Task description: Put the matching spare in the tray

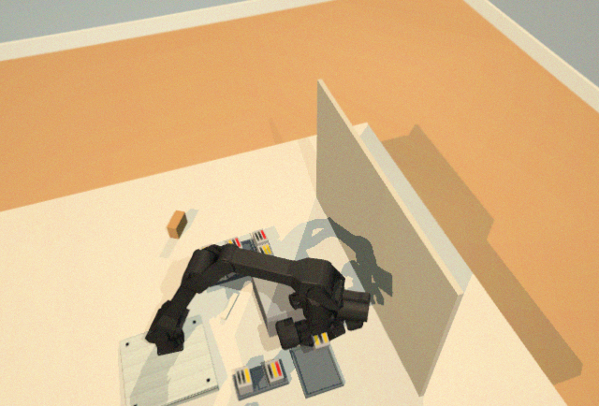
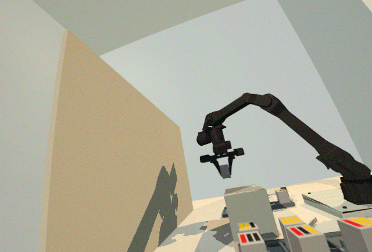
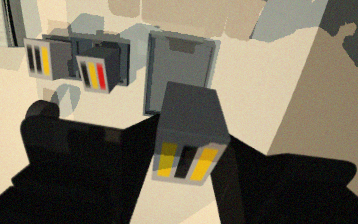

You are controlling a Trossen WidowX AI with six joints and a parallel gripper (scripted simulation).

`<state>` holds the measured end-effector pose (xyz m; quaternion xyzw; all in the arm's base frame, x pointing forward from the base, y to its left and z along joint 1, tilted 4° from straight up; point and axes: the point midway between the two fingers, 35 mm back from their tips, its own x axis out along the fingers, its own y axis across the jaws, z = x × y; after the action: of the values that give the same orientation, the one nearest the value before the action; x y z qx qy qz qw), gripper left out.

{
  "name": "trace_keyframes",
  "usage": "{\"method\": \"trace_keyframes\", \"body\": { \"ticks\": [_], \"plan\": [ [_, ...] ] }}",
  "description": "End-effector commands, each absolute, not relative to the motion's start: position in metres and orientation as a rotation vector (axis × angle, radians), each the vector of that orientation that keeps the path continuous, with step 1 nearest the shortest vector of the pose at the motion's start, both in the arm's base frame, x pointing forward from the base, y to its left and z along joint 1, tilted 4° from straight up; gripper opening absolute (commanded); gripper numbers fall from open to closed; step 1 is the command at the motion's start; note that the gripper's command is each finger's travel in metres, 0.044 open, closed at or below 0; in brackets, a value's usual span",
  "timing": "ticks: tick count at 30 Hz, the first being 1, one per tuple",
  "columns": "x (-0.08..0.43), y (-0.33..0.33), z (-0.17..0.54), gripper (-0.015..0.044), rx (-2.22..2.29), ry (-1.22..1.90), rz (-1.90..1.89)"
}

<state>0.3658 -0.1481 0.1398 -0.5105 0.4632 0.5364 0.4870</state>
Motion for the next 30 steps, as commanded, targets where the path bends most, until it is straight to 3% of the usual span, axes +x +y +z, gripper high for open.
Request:
{"method": "trace_keyframes", "body": {
  "ticks": [1, 30],
  "plan": [
    [0.366, -0.148, 0.136, 0.0000, -1.243, 1.128, 1.310],
    [0.368, -0.148, 0.116, 0.0000, -1.243, 1.128, 1.311]
  ]
}}
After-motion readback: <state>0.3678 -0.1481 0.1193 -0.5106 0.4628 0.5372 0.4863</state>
